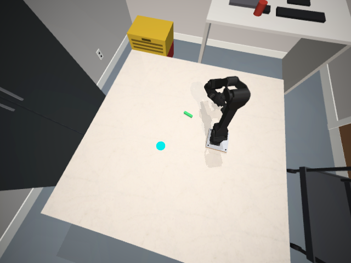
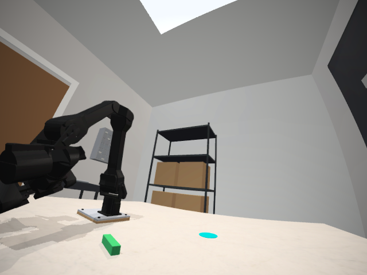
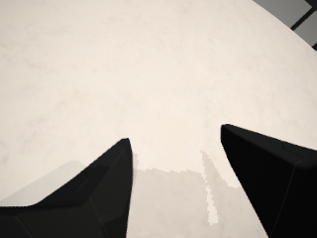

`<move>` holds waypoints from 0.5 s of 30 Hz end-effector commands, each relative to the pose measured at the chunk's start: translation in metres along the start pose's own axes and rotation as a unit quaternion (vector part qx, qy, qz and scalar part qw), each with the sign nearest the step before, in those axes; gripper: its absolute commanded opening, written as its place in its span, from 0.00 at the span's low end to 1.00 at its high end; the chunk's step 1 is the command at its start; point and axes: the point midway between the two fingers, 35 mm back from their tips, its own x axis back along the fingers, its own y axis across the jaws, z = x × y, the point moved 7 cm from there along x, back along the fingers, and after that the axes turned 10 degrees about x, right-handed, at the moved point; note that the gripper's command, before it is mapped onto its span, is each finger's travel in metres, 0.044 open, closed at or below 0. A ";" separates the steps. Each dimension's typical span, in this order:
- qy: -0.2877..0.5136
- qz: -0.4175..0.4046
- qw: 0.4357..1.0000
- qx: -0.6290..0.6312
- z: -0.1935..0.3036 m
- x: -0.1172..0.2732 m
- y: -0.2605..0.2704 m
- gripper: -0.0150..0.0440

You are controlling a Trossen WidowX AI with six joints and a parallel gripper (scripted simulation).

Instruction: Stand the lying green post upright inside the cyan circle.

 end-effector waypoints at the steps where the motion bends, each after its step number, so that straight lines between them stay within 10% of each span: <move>1: 0.032 -0.079 0.980 0.177 0.008 0.042 0.012 0.65; 15: -0.004 -0.310 0.710 0.632 0.046 0.167 0.003 0.65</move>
